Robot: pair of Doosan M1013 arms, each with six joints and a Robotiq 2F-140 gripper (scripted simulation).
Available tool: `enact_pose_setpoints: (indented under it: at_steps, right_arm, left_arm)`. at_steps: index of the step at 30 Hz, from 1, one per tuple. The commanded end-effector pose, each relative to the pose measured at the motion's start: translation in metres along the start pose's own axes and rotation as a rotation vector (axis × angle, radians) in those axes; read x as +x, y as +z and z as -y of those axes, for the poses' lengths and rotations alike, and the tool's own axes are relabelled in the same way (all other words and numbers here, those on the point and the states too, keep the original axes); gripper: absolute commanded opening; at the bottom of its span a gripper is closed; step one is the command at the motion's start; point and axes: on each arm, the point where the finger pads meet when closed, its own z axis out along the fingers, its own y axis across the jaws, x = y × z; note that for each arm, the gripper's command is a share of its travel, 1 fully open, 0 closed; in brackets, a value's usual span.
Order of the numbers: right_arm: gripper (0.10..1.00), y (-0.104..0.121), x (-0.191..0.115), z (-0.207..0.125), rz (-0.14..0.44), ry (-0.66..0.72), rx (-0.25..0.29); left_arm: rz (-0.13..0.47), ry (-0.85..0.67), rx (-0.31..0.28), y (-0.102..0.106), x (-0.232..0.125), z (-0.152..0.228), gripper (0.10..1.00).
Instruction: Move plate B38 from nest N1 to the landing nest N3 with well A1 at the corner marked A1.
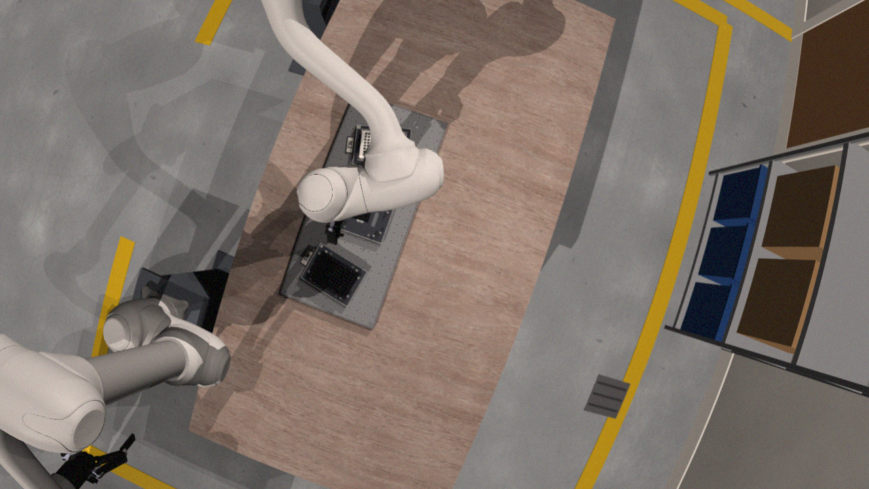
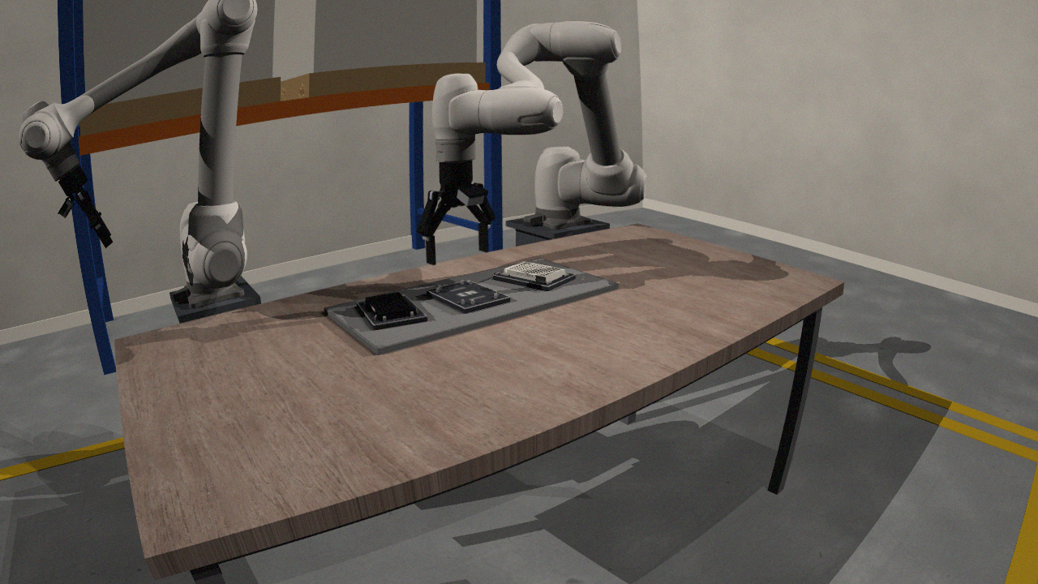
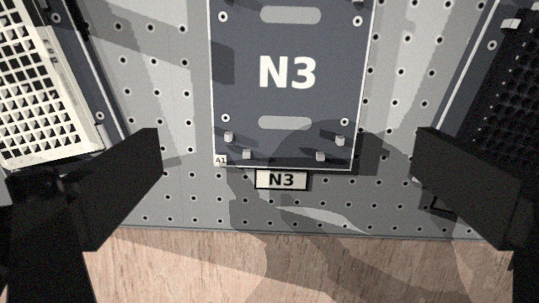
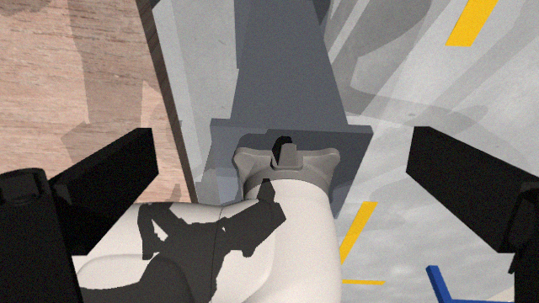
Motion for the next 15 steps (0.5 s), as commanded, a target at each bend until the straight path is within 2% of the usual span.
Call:
enact_pose_setpoints:
  at_steps: [1,3,5,9,15]
  right_arm:
    - [1.000,-0.001,0.000,0.000,-0.001,0.000,0.000]
    - [1.000,-0.001,0.000,0.000,-0.001,0.000,0.000]
    - [1.000,-0.001,0.000,0.000,-0.001,0.000,0.000]
    - [1.000,-0.001,0.000,0.000,-0.001,0.000,0.000]
    - [1.000,-0.001,0.000,0.000,-0.001,0.000,0.000]
  left_arm:
    - [-0.008,-0.077,-0.012,-0.002,0.002,0.067,1.000]
    - [-0.008,-0.077,-0.012,-0.002,0.002,0.067,1.000]
    - [-0.007,-0.148,-0.013,0.003,-0.004,0.129,1.000]
    - [-0.007,-0.215,-0.013,0.010,-0.015,0.188,1.000]
    - [-0.007,-0.223,-0.013,0.011,-0.017,0.196,1.000]
